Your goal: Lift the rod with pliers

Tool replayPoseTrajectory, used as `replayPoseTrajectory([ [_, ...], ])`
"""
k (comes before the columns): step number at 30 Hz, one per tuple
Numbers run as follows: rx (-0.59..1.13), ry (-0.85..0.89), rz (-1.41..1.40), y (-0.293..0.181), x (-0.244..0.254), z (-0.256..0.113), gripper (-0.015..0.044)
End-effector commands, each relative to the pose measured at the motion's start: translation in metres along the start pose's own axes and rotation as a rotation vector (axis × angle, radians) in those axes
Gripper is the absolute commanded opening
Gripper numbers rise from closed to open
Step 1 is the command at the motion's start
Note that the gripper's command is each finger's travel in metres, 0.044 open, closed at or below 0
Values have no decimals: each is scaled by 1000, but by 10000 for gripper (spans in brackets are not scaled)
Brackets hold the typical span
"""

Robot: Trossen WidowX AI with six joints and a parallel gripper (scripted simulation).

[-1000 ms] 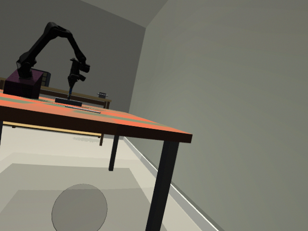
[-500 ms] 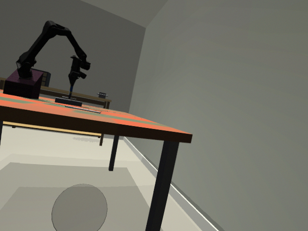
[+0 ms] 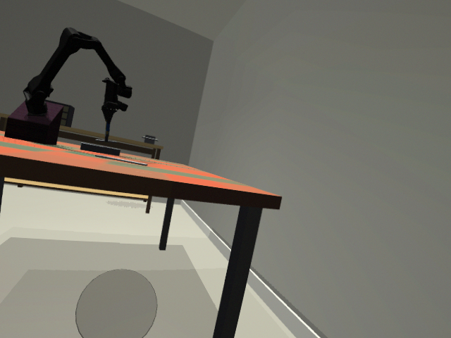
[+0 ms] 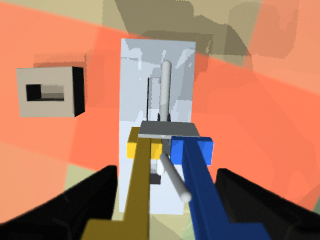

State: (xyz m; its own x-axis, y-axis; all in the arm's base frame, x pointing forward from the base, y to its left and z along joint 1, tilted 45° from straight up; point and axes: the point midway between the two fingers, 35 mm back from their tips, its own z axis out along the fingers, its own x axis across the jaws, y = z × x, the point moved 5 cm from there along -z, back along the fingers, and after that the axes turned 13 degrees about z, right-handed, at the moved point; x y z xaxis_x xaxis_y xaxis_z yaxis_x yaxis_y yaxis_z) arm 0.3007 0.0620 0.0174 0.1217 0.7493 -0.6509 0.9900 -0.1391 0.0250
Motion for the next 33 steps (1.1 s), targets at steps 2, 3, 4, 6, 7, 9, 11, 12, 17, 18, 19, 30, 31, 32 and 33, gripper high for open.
replayPoseTrajectory([
  [2,-42,9,-5,2,1,-8,102],
  [3,-48,10,-6,2,1,-9,102],
  [4,-54,12,-6,3,2,-10,102],
  [6,-67,15,-7,3,2,-13,102],
  [7,-73,16,-7,3,2,-14,102],
  [9,-86,19,-8,4,3,-16,102],
  [11,-98,22,-8,4,3,-19,102],
  [12,-104,24,-9,4,4,-20,102],
  [17,-135,31,-10,6,5,-26,102],
  [18,-142,33,-10,6,5,-27,102],
  [19,-148,34,-10,6,5,-28,102],
  [30,-216,52,-13,8,8,-42,102],
  [31,-222,53,-13,8,8,-43,102],
  [32,-228,55,-13,8,8,-44,102],
  [33,-234,56,-13,8,8,-45,102],
])
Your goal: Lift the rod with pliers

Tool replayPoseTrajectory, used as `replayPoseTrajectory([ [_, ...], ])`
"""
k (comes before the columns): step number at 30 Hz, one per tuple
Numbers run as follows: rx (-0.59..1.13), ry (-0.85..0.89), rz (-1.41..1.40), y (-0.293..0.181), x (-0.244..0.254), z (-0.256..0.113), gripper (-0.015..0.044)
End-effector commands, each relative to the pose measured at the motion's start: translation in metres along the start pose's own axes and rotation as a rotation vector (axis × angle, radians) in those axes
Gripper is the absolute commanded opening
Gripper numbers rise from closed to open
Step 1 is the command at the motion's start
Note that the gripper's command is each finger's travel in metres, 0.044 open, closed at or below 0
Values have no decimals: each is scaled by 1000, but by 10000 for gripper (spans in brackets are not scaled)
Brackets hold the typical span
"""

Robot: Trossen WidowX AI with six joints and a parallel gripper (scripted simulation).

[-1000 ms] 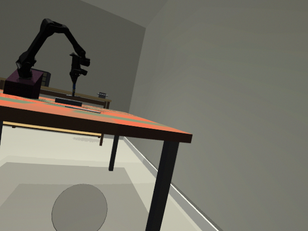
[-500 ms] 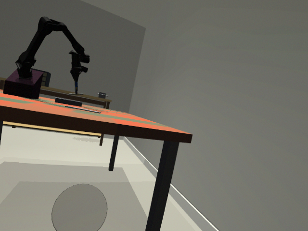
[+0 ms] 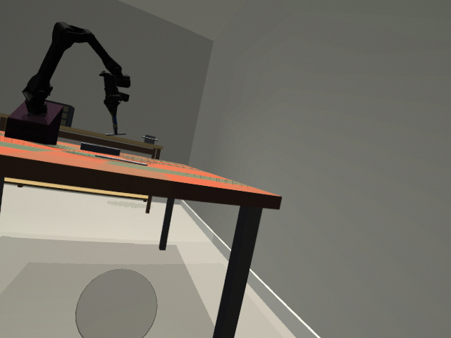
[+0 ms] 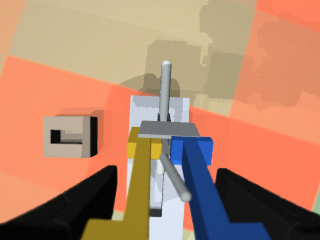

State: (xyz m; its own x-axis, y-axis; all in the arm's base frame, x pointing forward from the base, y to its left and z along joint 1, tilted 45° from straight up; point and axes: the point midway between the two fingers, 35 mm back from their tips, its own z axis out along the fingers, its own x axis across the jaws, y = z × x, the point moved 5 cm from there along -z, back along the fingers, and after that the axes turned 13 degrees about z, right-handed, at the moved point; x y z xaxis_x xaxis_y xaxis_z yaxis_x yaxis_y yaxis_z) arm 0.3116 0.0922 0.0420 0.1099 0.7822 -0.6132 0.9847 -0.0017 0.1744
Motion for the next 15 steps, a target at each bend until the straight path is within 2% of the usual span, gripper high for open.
replayPoseTrajectory([
  [1,-37,8,-3,3,1,-7,102],
  [15,-121,30,-4,7,4,-25,102],
])
